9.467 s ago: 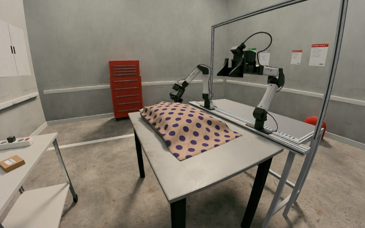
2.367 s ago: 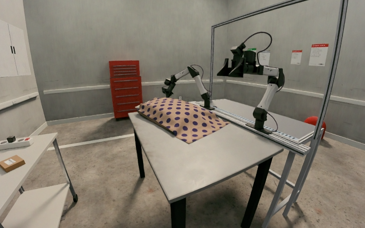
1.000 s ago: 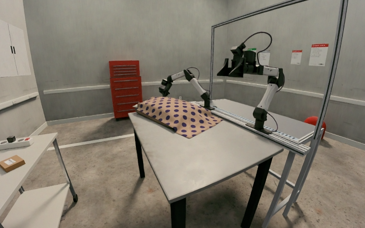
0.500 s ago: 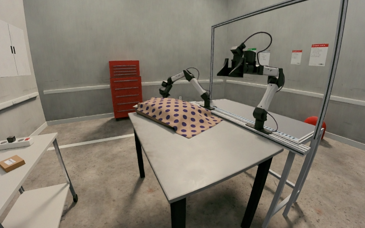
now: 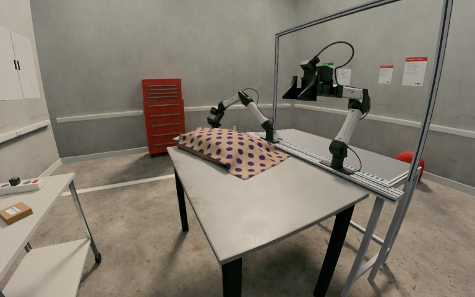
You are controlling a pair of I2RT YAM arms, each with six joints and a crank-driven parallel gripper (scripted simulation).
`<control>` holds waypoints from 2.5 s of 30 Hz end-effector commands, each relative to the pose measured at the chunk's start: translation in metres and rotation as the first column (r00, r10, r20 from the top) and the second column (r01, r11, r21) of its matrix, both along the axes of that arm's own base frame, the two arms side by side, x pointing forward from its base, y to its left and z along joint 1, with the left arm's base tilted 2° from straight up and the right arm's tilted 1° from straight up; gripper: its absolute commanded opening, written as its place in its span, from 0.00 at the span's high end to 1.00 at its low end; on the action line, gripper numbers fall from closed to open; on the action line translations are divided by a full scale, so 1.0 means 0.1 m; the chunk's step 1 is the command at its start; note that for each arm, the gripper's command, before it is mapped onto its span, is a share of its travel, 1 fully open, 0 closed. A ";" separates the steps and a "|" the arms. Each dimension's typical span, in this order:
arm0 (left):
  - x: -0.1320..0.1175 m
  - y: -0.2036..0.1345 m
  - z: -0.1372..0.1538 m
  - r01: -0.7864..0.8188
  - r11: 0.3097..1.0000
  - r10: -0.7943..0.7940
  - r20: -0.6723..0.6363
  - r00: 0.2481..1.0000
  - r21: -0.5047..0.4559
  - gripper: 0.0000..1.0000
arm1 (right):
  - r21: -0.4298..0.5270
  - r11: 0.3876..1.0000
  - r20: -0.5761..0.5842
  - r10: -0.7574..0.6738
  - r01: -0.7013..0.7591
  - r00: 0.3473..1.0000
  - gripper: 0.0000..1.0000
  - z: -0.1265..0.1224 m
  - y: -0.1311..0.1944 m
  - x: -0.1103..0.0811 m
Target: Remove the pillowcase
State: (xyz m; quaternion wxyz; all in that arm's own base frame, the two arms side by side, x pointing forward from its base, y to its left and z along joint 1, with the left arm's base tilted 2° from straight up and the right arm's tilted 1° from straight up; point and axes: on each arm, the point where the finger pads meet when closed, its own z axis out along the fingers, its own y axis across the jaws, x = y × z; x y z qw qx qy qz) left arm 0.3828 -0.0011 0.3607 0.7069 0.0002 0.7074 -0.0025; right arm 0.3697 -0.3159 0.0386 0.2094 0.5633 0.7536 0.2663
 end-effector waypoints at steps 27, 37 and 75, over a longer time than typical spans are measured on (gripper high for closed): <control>0.01 0.04 0.09 -0.015 1.000 0.015 0.036 0.999 0.005 0.37 | -0.067 0.998 0.046 0.017 -0.014 0.999 0.99 0.23 0.00 0.13; 0.01 0.04 0.09 -0.015 1.000 0.015 0.036 0.999 0.005 0.37 | -0.057 0.998 0.040 0.017 -0.015 0.999 0.99 0.21 0.01 0.12; -0.27 -1.70 -1.29 0.094 0.945 -0.270 -0.585 0.765 -0.313 0.37 | -0.057 0.998 0.040 0.017 -0.015 0.999 0.99 0.22 0.02 0.12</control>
